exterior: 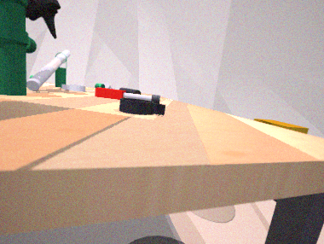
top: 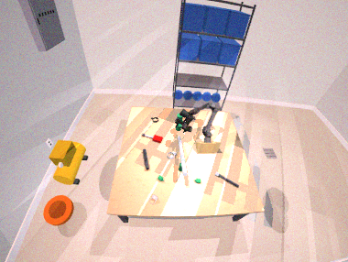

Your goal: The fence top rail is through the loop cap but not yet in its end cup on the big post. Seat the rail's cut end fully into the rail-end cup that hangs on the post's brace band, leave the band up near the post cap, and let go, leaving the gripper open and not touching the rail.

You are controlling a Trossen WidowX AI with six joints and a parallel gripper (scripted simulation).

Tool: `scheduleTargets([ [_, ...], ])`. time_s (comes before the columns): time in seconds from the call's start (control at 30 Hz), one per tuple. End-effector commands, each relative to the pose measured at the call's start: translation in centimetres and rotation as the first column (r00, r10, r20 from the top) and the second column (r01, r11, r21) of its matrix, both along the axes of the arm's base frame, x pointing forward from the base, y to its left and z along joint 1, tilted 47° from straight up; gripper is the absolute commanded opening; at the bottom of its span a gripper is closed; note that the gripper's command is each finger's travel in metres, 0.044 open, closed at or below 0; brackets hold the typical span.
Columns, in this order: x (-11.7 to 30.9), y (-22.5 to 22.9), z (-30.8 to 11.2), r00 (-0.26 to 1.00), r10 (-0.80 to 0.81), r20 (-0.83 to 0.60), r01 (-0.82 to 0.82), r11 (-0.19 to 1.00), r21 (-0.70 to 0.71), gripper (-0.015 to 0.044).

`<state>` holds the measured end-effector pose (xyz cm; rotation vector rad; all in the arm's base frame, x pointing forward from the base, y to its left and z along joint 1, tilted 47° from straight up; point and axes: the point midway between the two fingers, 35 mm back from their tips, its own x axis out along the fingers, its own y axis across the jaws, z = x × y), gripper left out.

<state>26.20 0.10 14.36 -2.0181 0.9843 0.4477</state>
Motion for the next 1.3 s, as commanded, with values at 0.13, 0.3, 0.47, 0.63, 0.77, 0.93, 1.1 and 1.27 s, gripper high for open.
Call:
scheduleTargets([
  [0.13, -1.2, 5.0, -1.2, 0.899, -0.407, 0.162, 0.325, 0.867, 0.377, 0.044],
  [0.3, -1.9, 6.9, -1.5, 0.827, -0.525, 0.203, 0.382, 0.788, 0.483, 0.044],
  [0.47, -2.5, 8.2, -1.6, 0.762, -0.604, 0.232, 0.402, 0.723, 0.562, 0.044],
  [0.63, -3.0, 9.4, -1.6, 0.683, -0.685, 0.254, 0.403, 0.643, 0.652, 0.044],
  [0.77, -3.6, 10.5, -1.6, 0.622, -0.736, 0.267, 0.384, 0.584, 0.715, 0.044],
  [0.93, -4.1, 11.6, -1.5, 0.532, -0.804, 0.265, 0.343, 0.492, 0.8, 0.044],
  [1.1, -4.6, 12.5, -1.5, 0.436, -0.868, 0.238, 0.282, 0.383, 0.88, 0.044],
  [1.27, -4.6, 12.6, -1.4, 0.43, -0.871, 0.235, 0.278, 0.376, 0.884, 0.044],
])
